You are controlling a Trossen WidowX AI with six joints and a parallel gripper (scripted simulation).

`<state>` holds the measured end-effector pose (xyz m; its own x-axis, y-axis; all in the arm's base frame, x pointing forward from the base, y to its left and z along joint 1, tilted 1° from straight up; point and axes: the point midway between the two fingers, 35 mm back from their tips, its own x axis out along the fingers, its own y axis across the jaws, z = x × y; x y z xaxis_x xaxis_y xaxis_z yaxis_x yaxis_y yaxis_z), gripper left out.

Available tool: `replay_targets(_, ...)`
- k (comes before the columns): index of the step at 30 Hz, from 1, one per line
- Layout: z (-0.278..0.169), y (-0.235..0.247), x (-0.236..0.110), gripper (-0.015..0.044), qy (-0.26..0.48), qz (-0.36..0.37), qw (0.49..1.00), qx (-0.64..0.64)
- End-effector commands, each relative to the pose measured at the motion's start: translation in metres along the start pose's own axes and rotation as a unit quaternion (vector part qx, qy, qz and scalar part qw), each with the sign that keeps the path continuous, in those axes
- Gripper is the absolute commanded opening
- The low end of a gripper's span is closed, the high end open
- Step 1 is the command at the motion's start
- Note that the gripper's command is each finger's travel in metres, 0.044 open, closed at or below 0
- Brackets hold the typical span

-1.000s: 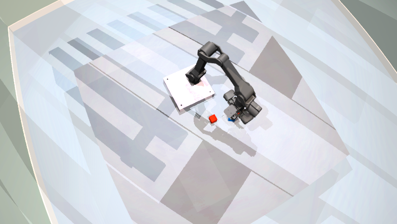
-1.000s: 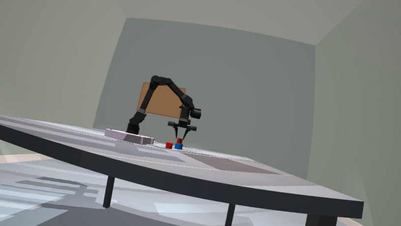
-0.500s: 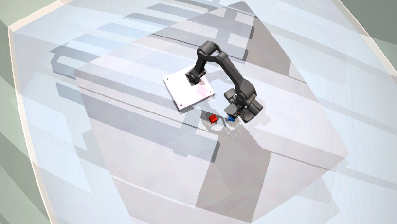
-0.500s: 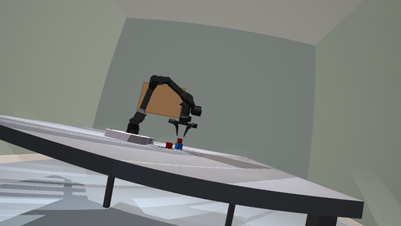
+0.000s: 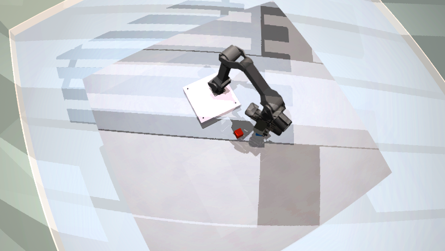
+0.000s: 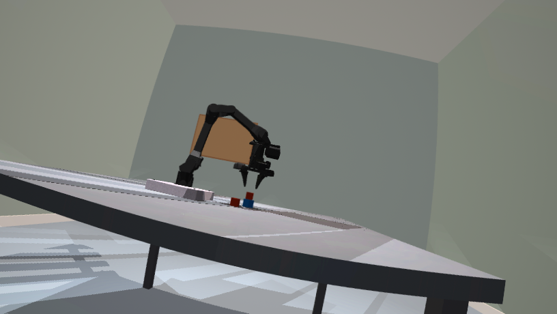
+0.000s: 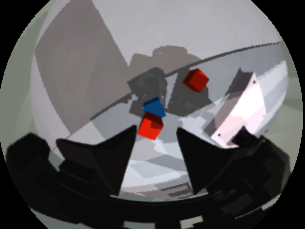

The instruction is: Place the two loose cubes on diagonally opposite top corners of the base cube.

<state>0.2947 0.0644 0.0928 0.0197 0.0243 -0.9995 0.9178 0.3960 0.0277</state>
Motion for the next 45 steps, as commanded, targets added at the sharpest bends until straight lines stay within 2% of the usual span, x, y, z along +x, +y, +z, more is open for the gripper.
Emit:
replay_targets(1,0.007,-0.006,-0.004,0.0265,0.000,0.000,0.995,-0.098)
replay_targets(11,0.023,-0.019,-0.011,0.0265,-0.001,-0.001,0.942,-0.335)
replay_targets(22,0.039,-0.034,-0.018,0.0265,-0.002,-0.002,0.820,-0.572)
replay_targets(33,0.053,-0.050,-0.026,0.0265,-0.001,-0.003,0.640,-0.768)
replay_targets(45,0.067,-0.069,-0.033,0.0265,0.000,-0.005,0.392,-0.920)
